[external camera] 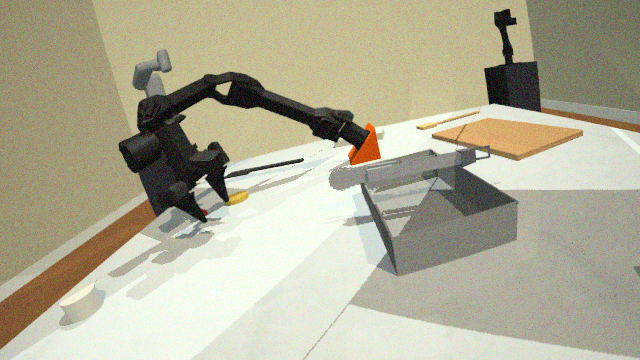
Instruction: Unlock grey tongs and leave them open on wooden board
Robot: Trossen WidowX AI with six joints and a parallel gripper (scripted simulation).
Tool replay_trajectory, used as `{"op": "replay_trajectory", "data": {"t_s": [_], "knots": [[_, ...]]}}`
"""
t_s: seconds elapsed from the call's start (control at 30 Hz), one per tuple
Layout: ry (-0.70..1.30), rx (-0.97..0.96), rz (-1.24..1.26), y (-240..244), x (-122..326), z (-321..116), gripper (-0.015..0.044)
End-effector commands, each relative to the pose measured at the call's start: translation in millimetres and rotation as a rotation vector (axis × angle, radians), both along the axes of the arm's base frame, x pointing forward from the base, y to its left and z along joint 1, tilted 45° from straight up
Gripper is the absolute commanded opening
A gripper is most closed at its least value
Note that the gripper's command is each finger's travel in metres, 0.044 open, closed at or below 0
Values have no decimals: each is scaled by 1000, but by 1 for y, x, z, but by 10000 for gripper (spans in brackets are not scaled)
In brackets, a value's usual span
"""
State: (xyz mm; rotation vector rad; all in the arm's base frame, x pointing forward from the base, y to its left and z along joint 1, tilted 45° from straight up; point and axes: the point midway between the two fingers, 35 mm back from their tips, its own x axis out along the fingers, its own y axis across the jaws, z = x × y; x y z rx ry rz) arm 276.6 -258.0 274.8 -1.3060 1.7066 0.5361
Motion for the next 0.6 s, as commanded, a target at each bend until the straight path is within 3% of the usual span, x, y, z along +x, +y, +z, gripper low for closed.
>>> {"op": "replay_trajectory", "data": {"t_s": [0.0, 0.27, 0.57], "knots": [[-1, 0, 0, 1, 1, -1, 426], [-17, 6, 24, 42, 42, -27, 440], [-29, 11, 65, 156, 97, -96, 440]]}}
